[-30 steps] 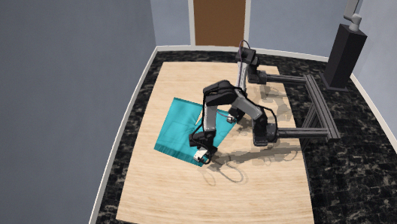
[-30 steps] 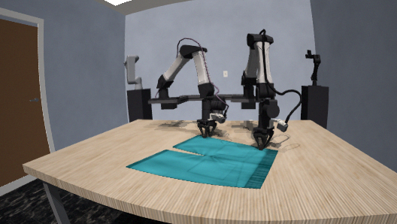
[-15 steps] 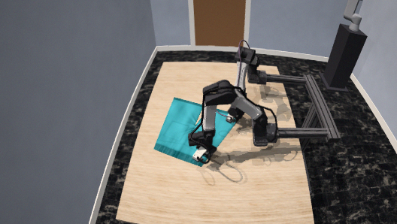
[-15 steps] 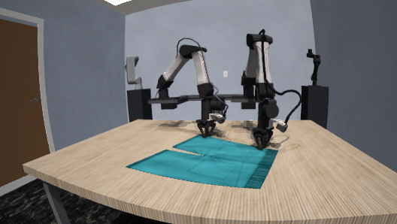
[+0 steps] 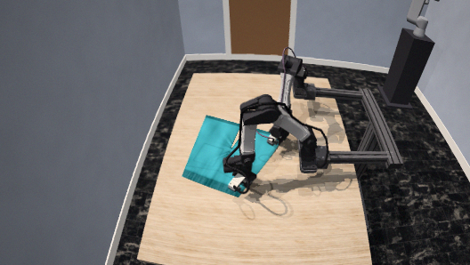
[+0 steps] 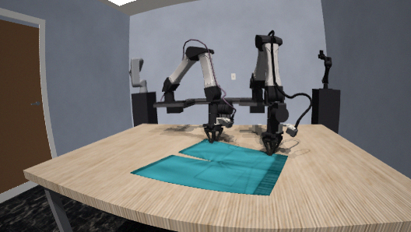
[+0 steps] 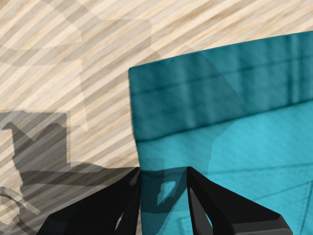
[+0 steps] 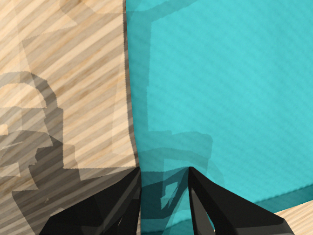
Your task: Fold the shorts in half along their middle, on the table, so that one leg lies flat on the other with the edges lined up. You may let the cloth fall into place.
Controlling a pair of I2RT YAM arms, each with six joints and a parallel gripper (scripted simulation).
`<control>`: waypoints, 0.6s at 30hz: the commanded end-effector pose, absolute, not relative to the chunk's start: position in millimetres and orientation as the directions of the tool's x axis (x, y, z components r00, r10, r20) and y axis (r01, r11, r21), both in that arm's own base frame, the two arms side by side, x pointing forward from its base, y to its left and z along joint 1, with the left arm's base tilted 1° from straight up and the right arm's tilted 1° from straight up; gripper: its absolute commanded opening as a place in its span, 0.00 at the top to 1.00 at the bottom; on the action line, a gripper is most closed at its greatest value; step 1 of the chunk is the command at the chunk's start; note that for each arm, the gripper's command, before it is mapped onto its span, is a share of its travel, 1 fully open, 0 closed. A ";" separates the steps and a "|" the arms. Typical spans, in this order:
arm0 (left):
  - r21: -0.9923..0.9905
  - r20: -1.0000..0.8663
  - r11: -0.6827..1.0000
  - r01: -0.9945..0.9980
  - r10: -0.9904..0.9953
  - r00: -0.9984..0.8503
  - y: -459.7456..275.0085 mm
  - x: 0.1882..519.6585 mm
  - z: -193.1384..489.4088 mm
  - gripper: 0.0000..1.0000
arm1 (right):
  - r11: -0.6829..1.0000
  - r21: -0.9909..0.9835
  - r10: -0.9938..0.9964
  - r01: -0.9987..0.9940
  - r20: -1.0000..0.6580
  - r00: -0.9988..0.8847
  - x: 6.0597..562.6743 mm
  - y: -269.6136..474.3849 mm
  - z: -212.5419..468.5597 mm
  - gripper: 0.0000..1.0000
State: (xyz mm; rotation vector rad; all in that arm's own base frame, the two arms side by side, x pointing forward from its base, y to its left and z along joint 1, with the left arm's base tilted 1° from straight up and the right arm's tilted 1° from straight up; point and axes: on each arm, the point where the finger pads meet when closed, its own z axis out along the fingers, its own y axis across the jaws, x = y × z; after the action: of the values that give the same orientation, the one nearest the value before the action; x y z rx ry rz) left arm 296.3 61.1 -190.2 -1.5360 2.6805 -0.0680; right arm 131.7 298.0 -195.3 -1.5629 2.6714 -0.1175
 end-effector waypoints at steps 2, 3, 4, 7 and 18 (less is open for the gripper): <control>-0.147 -0.005 0.519 -0.842 -0.852 -0.524 43.6 315.6 -198.7 0.64 | 0.490 -0.151 -0.864 -0.858 0.045 -0.501 141.2 270.5 -209.9 0.64; -0.147 -0.005 0.519 -0.842 -0.852 -0.524 43.6 315.7 -198.6 0.64 | 0.491 -0.152 -0.863 -0.858 0.047 -0.503 140.9 270.9 -209.5 0.64; -0.147 -0.005 0.519 -0.842 -0.852 -0.524 43.6 315.7 -198.6 0.75 | 0.490 -0.153 -0.863 -0.858 0.055 -0.503 140.1 269.0 -209.5 0.75; -0.146 -0.004 0.516 -0.844 -0.853 -0.521 44.4 314.8 -198.3 0.75 | 0.488 -0.154 -0.863 -0.859 0.065 -0.501 138.7 267.0 -209.3 0.75; -0.202 0.006 0.512 -0.835 -0.852 -0.524 39.6 317.5 -199.8 0.75 | 0.489 -0.215 -0.856 -0.845 0.065 -0.512 143.7 265.0 -209.3 0.75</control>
State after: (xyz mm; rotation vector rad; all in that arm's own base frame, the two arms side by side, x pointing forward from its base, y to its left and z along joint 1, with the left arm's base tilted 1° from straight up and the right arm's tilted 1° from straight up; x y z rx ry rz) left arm 299.3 59.0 -190.0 -1.5231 2.6644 -0.1260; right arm 138.2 294.7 -194.9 -1.5440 2.6455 -0.1911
